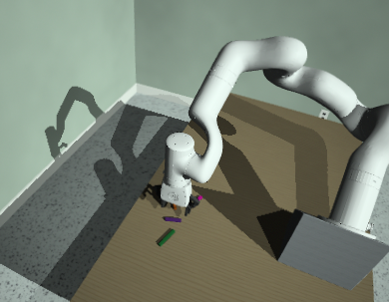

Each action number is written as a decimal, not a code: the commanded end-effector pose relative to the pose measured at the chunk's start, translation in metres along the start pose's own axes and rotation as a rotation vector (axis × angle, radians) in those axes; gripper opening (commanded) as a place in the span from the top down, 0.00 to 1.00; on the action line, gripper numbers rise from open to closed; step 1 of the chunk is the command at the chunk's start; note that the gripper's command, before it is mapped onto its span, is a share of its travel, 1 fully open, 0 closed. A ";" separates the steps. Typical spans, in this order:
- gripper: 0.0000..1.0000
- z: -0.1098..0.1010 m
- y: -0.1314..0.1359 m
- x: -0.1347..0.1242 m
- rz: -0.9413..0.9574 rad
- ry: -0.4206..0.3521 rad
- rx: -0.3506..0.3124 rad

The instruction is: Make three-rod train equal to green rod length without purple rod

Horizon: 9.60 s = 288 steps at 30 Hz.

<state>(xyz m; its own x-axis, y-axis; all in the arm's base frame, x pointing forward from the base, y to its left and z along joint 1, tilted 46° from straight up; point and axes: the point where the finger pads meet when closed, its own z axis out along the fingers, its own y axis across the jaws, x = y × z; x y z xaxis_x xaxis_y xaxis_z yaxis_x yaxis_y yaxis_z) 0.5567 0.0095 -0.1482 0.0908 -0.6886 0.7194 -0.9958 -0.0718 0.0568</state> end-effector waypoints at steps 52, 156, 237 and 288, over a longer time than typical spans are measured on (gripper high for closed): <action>0.00 -0.001 -0.001 0.000 0.001 0.000 0.002; 0.76 -0.009 -0.027 0.255 1.615 -0.001 0.001; 0.76 0.043 -0.027 0.255 1.615 -0.002 0.001; 0.76 0.043 -0.028 0.255 1.615 -0.002 0.001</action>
<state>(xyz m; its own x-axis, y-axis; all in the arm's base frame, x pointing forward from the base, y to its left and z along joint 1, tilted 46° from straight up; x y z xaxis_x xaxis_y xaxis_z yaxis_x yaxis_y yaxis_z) 0.6067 -0.1954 0.0032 -0.9988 -0.0421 0.0248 -0.0471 0.6914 -0.7210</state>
